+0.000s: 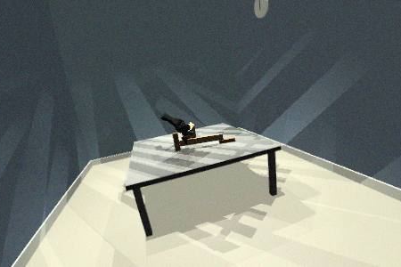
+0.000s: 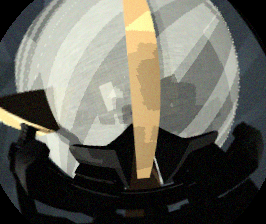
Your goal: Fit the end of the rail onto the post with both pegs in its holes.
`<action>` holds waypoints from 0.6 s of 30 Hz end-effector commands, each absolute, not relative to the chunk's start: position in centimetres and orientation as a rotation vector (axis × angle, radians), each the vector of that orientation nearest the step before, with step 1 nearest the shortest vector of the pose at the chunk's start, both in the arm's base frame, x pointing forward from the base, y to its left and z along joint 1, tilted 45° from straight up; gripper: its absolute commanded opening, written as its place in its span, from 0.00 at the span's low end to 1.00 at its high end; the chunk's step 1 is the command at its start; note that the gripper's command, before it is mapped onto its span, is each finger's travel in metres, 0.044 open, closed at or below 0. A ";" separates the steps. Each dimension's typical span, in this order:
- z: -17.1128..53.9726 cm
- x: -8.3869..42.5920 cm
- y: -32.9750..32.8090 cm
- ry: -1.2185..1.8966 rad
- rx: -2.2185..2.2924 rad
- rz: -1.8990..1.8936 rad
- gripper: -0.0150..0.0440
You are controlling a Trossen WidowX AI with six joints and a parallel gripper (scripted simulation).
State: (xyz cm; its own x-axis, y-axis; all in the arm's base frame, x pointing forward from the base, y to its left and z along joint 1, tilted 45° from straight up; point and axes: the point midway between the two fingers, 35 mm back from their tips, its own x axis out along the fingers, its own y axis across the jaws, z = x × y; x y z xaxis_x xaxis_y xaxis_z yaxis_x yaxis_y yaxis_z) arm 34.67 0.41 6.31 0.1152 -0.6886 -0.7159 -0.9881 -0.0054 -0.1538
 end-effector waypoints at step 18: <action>6.6 34.6 0.2 1.636 -1.757 0.599 0.57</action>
State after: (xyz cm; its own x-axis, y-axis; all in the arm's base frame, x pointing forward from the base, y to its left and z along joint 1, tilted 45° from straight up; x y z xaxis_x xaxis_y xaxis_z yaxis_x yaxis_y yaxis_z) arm 34.64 0.21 6.62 0.1164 -0.6875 -0.7168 -0.9878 -0.0048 -0.1558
